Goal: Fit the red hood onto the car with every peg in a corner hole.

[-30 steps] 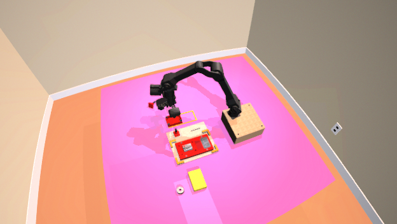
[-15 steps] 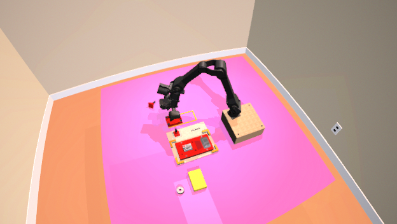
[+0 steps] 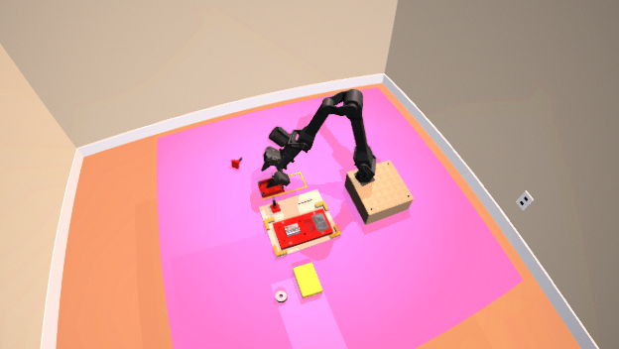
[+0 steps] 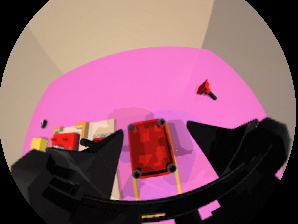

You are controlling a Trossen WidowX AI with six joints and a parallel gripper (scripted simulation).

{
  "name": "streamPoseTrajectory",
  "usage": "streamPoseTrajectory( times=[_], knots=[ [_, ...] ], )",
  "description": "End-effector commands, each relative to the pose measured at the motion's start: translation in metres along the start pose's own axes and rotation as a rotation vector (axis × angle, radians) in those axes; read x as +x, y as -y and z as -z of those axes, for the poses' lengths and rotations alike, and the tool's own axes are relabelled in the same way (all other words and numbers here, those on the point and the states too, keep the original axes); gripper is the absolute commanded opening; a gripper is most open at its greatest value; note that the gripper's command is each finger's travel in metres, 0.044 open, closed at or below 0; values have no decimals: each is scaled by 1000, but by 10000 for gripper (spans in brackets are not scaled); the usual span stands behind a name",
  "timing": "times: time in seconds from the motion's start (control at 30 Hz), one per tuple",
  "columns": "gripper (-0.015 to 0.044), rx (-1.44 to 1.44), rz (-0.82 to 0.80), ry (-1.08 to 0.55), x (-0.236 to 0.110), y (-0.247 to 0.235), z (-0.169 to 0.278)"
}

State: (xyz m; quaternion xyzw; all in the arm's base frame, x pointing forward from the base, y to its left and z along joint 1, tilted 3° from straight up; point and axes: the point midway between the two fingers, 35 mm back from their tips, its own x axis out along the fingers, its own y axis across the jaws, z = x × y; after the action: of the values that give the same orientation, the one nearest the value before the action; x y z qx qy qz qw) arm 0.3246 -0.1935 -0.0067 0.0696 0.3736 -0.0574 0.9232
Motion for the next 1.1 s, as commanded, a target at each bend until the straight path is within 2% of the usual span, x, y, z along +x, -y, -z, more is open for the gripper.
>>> streamPoseTrajectory(
  times=[0.0, 0.13, 1.07],
  knots=[
    [440, -32, -7, 164, -21, -8, 1],
    [440, -53, -10, 238, -33, -14, 4],
    [440, -56, -8, 242, -22, -12, 11]
  ],
)
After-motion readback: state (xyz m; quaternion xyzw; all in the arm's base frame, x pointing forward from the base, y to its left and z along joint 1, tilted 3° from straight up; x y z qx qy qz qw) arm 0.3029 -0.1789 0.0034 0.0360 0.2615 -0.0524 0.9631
